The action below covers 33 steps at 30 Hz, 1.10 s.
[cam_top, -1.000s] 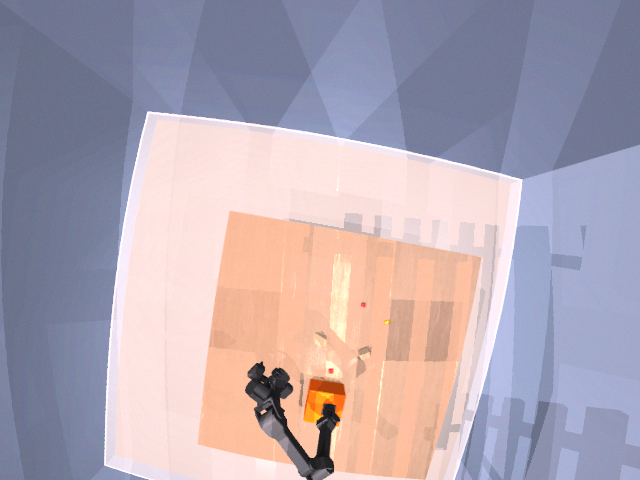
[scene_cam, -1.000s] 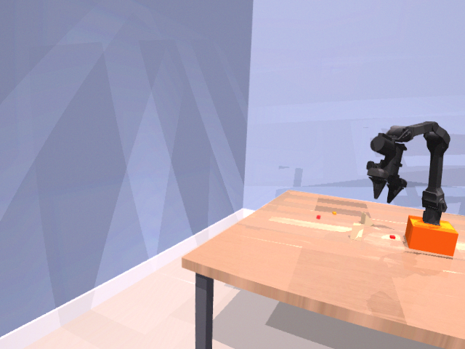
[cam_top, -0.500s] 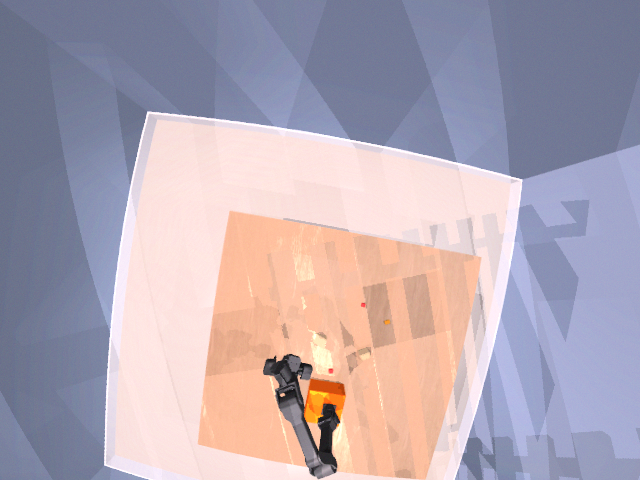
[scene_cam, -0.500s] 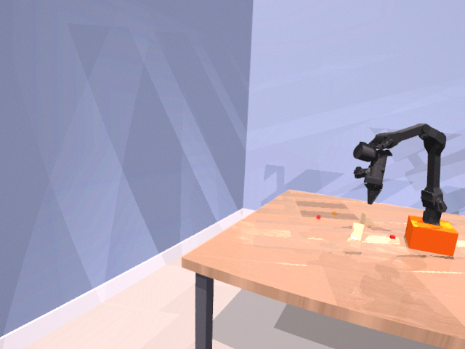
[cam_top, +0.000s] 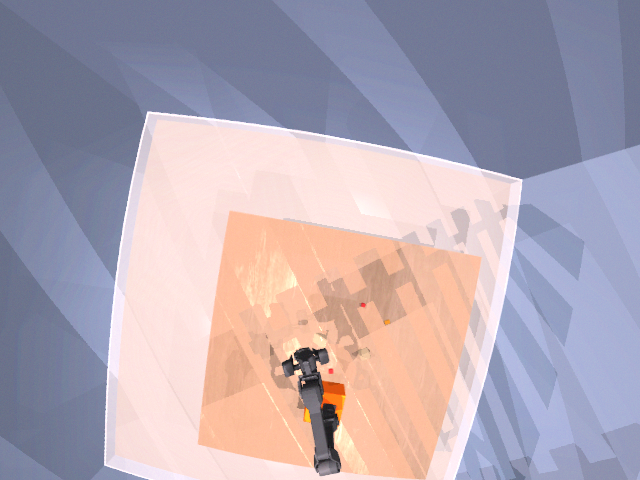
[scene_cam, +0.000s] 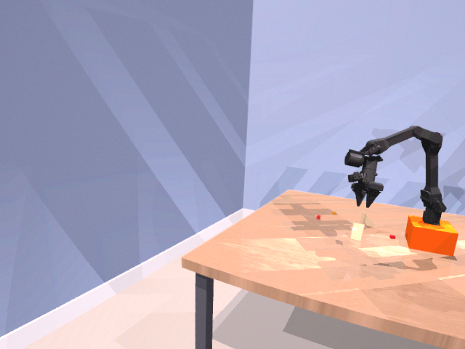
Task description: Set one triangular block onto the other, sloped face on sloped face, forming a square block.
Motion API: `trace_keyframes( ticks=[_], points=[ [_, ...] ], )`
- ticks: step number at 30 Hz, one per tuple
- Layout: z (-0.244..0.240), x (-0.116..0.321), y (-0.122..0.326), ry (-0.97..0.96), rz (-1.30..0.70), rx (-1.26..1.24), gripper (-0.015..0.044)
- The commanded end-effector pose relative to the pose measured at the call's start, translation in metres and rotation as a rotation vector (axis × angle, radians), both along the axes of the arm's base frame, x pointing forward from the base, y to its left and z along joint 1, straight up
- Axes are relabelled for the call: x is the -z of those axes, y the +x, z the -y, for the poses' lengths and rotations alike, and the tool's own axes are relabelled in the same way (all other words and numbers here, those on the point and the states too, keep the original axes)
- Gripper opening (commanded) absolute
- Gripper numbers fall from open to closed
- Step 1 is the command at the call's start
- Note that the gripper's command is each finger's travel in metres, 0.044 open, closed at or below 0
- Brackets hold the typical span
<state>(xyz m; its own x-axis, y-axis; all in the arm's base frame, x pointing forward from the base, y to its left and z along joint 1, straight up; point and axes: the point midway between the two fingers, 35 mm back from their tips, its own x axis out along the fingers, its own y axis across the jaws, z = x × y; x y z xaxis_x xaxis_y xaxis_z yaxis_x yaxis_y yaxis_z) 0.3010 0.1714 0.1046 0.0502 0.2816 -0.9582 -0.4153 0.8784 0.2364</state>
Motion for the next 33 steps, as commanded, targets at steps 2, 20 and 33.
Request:
trace_keyframes(
  ticks=[2, 20, 33],
  points=[
    [0.063, 0.036, 0.006, 0.044, 0.121, -0.475, 0.044],
    [0.134, 0.068, -0.003, 0.084, 0.375, -1.035, 0.044],
    [0.134, 0.068, -0.004, 0.084, 0.376, -1.038, 0.044]
  ],
)
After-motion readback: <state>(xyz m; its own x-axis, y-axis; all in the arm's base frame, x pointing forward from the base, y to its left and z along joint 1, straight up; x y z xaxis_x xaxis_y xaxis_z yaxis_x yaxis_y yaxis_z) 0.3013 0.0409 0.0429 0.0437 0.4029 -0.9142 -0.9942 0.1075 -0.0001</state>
